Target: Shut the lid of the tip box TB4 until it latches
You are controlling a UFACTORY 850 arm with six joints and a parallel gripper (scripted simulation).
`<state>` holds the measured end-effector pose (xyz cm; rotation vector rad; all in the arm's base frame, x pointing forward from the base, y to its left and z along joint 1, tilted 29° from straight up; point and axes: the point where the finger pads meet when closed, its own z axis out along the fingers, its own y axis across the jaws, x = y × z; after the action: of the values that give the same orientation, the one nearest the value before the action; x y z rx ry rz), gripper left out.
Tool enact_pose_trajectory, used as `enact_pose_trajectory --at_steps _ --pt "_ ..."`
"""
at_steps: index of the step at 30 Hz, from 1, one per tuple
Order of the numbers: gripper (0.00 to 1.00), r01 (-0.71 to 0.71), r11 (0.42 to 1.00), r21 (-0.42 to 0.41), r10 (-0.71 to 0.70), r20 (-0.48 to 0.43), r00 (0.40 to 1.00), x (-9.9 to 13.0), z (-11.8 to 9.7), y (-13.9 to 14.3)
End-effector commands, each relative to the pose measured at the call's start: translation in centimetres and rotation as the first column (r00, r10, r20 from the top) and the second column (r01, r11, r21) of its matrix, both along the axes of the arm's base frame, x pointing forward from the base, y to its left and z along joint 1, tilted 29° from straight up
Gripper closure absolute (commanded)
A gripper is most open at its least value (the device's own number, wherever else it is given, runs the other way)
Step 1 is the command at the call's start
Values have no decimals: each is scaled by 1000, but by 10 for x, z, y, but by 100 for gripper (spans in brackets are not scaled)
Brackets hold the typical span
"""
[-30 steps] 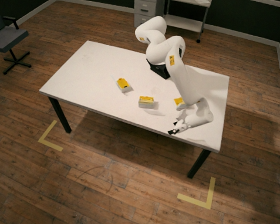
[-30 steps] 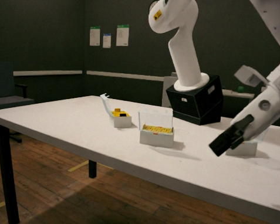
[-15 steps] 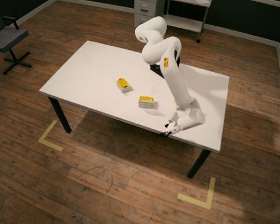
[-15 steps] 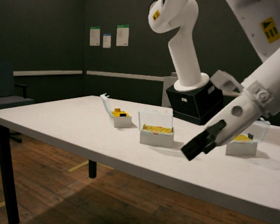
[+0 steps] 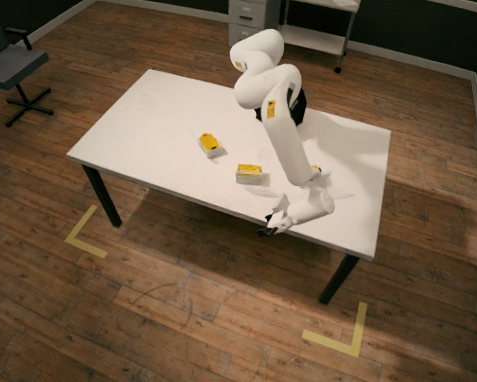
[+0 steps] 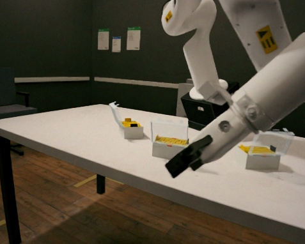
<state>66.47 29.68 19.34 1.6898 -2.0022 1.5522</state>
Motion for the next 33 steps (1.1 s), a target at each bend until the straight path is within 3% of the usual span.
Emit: enact_pose_trajectory --at_steps 1,4,6,15,17,25,27,33 --pt "0 -1 1000 -1 1 4 1000 11 6 -15" --pt "0 -1 1000 -1 1 4 1000 18 10 -26" --pt "0 -24 999 -48 25 16 1000 23 12 -34" --pt "0 -24 999 -48 25 16 1000 40 22 -63" --pt "0 -47 994 -95 49 22 999 45 24 -72" --pt "0 -47 994 -95 49 22 999 62 34 -105" --pt "0 -70 987 -143 74 23 997 66 37 -113" --pt "0 -70 987 -143 74 23 997 74 42 -131"
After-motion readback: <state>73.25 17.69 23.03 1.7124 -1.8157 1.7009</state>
